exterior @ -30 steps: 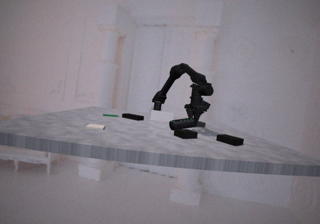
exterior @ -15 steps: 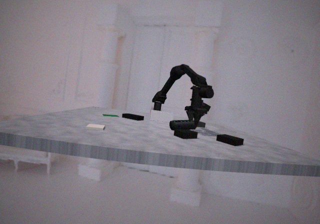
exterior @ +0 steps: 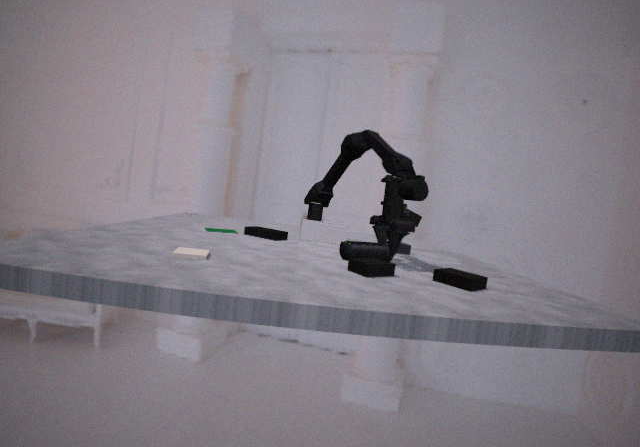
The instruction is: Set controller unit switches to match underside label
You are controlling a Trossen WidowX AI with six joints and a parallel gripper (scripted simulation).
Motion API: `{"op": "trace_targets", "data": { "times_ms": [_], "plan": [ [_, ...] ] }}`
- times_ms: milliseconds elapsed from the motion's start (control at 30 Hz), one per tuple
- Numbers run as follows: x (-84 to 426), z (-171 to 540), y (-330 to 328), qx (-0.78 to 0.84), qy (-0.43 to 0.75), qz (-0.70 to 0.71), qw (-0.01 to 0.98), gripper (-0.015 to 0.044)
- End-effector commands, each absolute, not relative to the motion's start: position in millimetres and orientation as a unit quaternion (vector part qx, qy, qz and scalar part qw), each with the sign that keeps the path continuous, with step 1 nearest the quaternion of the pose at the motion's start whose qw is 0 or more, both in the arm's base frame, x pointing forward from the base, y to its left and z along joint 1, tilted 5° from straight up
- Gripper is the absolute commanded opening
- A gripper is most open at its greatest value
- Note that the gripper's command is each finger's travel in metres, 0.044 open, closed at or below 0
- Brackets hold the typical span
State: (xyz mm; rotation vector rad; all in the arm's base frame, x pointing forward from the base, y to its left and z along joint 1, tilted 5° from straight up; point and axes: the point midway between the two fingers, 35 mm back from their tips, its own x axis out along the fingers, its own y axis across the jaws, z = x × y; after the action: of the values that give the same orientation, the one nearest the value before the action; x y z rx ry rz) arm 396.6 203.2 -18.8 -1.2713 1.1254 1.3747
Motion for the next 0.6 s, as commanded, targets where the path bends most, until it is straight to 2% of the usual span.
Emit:
{"op": "trace_targets", "data": {
  "times_ms": [0,267,400,567],
  "plan": [
    [395.8,-22.1,201.1,-0.515,0.463,0.556,0.460,0.0338],
    [396.4,-20.3,203.1,-0.516,0.458,0.558,0.460,0.0338],
    [396.2,-21.1,203.2,-0.516,0.458,0.559,0.460,0.0440],
    [396.2,-21.1,203.2,-0.516,0.458,0.559,0.460,0.0440]
  ]
}}
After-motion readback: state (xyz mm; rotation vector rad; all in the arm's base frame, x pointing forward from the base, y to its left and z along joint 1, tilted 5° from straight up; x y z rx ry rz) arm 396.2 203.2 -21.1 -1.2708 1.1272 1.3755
